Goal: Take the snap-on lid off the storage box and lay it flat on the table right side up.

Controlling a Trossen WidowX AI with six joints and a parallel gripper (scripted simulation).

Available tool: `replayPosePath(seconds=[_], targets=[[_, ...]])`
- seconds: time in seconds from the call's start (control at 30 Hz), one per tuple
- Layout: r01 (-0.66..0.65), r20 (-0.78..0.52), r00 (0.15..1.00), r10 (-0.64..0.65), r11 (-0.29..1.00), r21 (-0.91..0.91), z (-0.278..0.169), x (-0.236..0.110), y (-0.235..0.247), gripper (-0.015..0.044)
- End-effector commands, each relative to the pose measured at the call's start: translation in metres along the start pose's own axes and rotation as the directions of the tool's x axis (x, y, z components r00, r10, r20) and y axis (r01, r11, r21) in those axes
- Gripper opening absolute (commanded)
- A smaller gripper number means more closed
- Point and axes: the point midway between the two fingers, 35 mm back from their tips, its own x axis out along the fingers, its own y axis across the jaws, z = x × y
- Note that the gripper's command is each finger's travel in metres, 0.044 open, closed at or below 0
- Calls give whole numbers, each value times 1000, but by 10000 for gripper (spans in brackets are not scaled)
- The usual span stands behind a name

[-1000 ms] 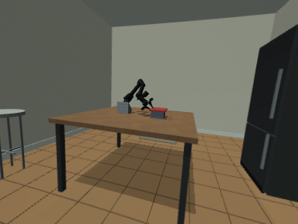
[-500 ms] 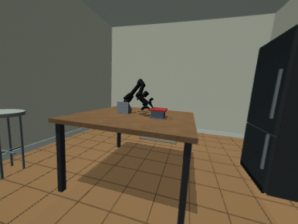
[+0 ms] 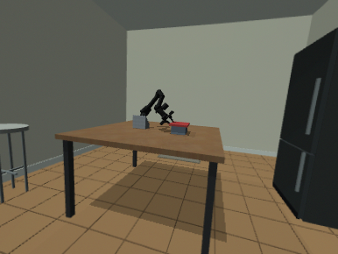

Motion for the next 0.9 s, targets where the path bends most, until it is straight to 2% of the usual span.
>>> replayPosePath(seconds=[0.0,0.87], targets=[[-4,-2,1000,4,1000,-1,0,-2,2,0],[-4,-2,1000,4,1000,-1,0,-6,5,0]])
